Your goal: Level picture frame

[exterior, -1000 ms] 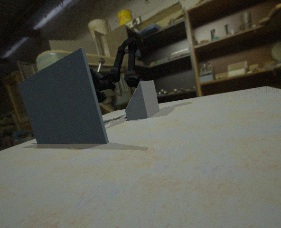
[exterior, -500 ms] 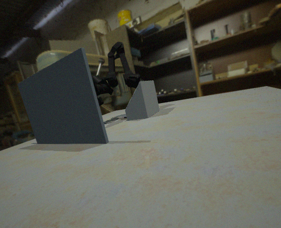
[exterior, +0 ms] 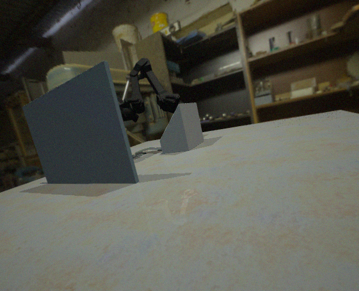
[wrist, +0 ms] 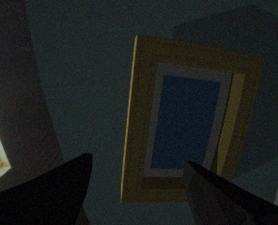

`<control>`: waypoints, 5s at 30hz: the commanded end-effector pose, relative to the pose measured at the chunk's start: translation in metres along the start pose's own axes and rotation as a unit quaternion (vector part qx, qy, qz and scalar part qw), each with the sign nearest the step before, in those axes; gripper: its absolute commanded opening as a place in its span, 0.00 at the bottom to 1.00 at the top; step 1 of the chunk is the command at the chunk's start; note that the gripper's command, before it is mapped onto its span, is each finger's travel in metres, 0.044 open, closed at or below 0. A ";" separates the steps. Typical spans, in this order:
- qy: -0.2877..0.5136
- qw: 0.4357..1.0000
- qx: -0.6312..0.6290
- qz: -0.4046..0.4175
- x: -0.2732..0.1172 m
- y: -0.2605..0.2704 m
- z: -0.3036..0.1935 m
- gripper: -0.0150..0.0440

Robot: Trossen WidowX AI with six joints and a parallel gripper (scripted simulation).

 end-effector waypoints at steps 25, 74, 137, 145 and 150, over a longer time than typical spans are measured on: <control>0.001 1.000 -0.001 0.001 0.051 -0.001 -0.004 0.69; 0.001 1.000 -0.001 0.002 0.082 -0.001 -0.005 0.61; 0.001 1.000 -0.001 0.003 0.082 0.006 -0.006 0.25; 0.001 1.000 -0.001 0.003 0.082 0.007 -0.006 0.25; 0.001 1.000 -0.001 0.003 0.082 0.007 -0.007 0.25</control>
Point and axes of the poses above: the point midway between the two fingers, 35 mm back from their tips, its own x axis out along the fingers, its own y axis across the jaws, z = x × y, the point moved 9 cm from there along -x, back along the fingers, and after that the axes turned 10 degrees about x, right-handed, at the moved point
